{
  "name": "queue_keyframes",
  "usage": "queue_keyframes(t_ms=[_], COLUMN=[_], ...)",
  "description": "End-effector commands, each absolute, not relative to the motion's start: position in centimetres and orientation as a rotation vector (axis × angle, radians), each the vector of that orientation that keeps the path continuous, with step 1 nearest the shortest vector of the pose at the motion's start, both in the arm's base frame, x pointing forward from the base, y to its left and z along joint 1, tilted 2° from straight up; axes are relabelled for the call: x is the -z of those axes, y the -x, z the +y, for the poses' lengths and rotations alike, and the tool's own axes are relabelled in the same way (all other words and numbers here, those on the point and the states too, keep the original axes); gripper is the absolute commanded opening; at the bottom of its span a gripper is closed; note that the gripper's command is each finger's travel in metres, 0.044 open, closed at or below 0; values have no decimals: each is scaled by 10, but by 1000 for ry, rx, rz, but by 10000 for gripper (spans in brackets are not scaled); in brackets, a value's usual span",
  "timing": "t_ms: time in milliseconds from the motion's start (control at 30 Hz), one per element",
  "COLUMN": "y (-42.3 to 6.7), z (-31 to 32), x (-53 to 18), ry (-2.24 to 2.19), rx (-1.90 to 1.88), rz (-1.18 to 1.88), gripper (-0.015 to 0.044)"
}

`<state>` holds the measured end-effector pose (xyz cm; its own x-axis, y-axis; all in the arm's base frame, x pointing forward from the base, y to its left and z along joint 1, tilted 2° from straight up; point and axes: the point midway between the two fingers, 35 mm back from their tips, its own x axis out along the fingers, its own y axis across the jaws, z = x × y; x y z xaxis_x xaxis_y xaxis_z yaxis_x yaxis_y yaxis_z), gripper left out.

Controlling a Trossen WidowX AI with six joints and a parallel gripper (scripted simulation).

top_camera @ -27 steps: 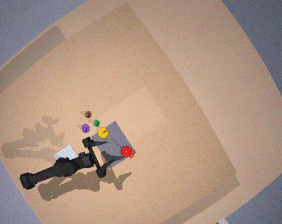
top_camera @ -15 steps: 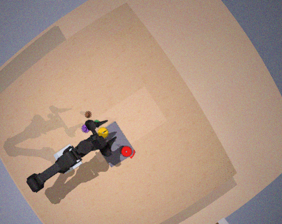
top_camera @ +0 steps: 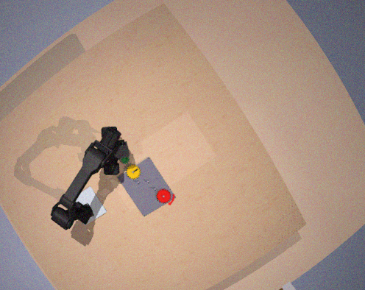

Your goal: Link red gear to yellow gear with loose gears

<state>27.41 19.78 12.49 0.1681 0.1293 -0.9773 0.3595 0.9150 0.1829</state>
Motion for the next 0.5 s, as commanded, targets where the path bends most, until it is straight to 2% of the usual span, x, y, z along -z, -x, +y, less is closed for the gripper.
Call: queue_keyframes(t_ms=[0, 467], y=[-255, -255], z=[208, 210], x=[-113, -97], ry=[-372, -372], rx=[286, 286], rz=[1503, 1503], gripper=[440, 440])
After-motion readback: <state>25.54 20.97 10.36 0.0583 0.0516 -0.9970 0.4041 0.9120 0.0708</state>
